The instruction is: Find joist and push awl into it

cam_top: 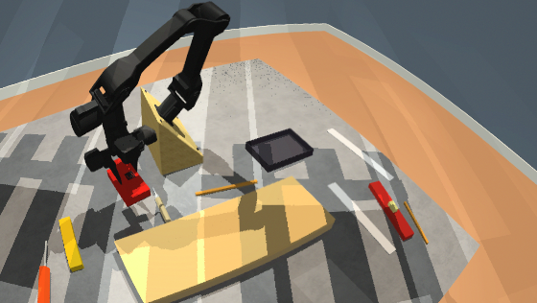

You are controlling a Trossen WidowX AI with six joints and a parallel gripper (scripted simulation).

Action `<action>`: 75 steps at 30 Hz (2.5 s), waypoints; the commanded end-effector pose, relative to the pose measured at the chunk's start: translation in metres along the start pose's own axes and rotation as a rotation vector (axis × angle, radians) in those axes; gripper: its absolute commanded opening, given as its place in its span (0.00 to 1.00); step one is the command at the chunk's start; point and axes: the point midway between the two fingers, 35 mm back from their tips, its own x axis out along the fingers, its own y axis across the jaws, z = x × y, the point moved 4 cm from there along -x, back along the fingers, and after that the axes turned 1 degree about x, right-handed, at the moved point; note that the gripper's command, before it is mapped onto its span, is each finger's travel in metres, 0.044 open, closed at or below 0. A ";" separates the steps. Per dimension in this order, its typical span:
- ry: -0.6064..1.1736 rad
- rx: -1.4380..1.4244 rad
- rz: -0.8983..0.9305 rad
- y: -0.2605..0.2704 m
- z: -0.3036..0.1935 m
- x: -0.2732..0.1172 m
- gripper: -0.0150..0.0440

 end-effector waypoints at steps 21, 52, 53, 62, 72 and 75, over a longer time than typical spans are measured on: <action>0.003 0.085 -0.045 -0.043 0.098 0.006 0.25; -0.007 0.139 -0.043 -0.051 0.167 0.049 0.25; -0.007 0.139 -0.043 -0.051 0.167 0.051 0.25; -0.007 0.139 -0.042 -0.051 0.163 0.067 0.25; -0.008 0.139 -0.041 -0.051 0.158 0.083 0.25; -0.008 0.139 -0.041 -0.051 0.157 0.085 0.25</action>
